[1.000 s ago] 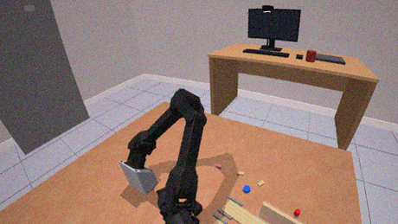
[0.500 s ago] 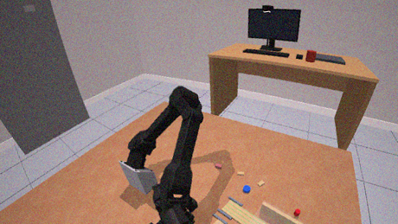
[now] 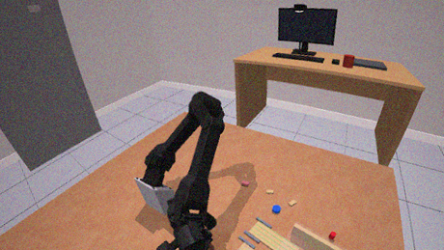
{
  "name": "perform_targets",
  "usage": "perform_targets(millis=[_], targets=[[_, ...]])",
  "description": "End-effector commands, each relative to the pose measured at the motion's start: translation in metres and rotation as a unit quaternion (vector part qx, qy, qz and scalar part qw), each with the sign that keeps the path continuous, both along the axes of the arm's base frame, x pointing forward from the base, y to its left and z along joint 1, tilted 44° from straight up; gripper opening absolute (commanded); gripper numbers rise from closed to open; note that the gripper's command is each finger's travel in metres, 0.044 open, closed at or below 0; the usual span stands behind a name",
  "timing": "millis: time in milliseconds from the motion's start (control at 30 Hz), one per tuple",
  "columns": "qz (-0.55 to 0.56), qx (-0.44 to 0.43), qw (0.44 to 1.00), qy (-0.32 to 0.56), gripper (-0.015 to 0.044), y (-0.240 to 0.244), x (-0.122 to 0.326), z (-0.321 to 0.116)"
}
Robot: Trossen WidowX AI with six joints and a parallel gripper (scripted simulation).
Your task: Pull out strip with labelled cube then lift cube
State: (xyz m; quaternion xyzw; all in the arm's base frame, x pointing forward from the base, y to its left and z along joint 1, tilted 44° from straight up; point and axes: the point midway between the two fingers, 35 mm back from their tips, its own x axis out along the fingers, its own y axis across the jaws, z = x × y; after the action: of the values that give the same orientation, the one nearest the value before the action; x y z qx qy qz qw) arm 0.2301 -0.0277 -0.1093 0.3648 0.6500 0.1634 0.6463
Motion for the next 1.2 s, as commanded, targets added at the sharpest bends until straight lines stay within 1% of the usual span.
perform_targets(millis=[0,867,1167], targets=[[0.005,0.003,1.000,0.010,0.0000,0.006,-0.013,-0.001],[0.005,0.003,1.000,0.011,0.0000,0.016,-0.050,0.004],[0.005,0.003,1.000,0.011,0.0000,0.016,-0.051,0.004]])
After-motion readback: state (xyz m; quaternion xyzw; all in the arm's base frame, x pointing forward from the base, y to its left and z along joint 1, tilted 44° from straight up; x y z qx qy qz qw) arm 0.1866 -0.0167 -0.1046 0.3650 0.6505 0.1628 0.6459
